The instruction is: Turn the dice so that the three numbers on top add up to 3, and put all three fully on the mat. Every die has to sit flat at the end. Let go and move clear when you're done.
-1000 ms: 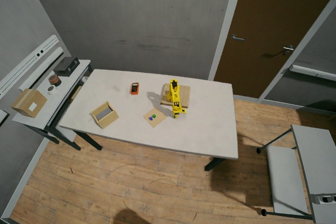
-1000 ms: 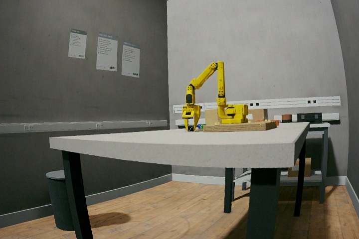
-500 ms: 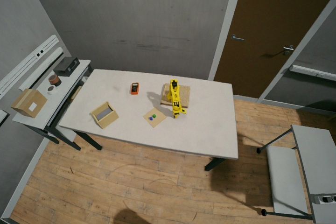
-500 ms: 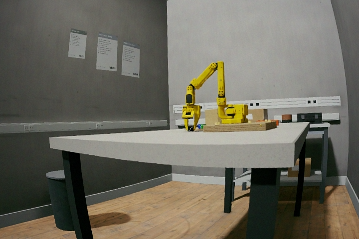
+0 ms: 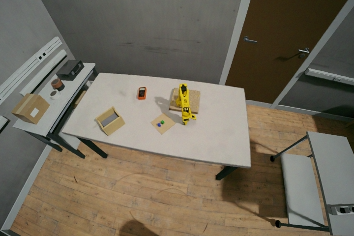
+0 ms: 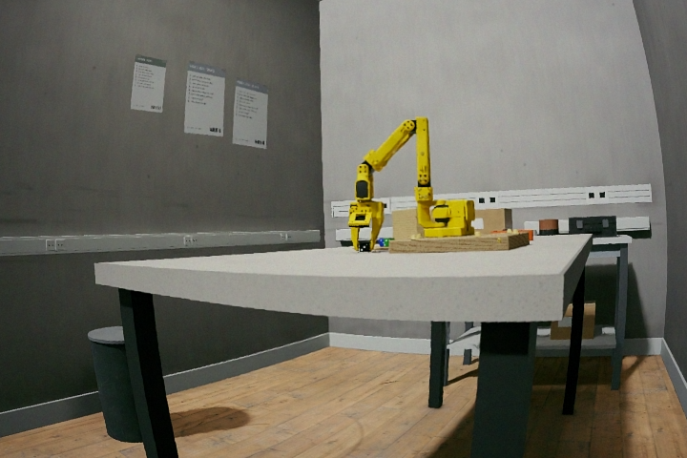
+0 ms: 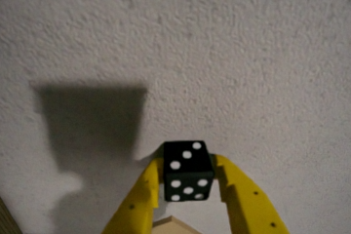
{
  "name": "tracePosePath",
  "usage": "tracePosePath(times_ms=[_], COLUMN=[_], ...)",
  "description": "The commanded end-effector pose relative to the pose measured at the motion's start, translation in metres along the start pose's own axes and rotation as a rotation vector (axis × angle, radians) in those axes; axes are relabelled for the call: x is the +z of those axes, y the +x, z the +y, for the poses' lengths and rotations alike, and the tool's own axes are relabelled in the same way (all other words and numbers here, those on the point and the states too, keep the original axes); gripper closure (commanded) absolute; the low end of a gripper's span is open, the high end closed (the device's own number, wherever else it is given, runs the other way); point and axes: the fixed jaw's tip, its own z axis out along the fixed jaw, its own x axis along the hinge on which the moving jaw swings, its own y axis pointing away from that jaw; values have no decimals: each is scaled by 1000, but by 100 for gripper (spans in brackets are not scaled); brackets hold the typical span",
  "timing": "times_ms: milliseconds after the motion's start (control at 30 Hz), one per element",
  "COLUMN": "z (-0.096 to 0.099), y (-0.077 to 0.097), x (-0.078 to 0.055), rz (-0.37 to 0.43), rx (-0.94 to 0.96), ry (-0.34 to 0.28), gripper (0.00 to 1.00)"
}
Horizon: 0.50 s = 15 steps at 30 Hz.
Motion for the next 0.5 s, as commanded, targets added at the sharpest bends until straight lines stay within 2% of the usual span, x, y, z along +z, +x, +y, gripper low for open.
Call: tracePosePath(times_ms=[0,467], z=[5,5], y=[0,0], x=[3,3], rz=[-1,-1], rx=[-3,-3], ry=[-22,-22], gripper=[81,71])
